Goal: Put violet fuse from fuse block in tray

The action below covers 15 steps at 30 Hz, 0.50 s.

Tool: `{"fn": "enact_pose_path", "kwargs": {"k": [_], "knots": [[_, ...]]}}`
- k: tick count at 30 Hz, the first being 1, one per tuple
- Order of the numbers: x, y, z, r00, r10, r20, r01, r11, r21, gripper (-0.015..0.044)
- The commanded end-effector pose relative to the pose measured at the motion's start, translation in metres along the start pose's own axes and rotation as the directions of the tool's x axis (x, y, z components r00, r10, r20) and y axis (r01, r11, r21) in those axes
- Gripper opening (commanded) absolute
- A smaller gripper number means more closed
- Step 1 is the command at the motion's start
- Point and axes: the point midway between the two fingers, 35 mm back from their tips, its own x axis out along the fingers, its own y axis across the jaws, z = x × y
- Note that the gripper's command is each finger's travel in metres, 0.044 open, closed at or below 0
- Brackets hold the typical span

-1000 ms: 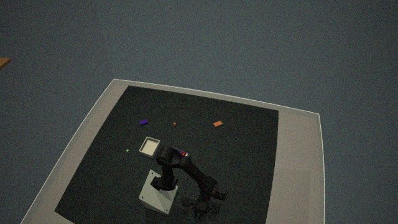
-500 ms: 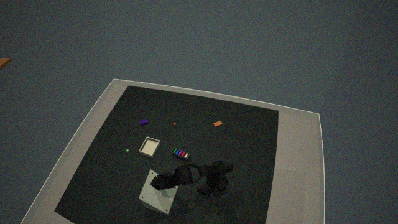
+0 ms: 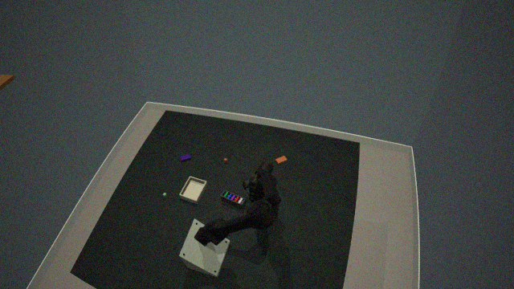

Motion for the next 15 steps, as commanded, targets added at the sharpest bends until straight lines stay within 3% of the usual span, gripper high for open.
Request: {"fn": "enact_pose_path", "kwargs": {"k": [1,7,15], "knots": [[-0.019,0.053,-0.027,0.998,0.058,-0.007,-0.058,0.956,-0.289,0.0073],[-0.029,0.09,-0.079,1.0,-0.009,0.028,0.025,0.75,-0.661,0.0073],[-0.028,0.091,-0.085,0.999,-0.011,0.03,0.028,0.741,-0.671,0.0073]]}}
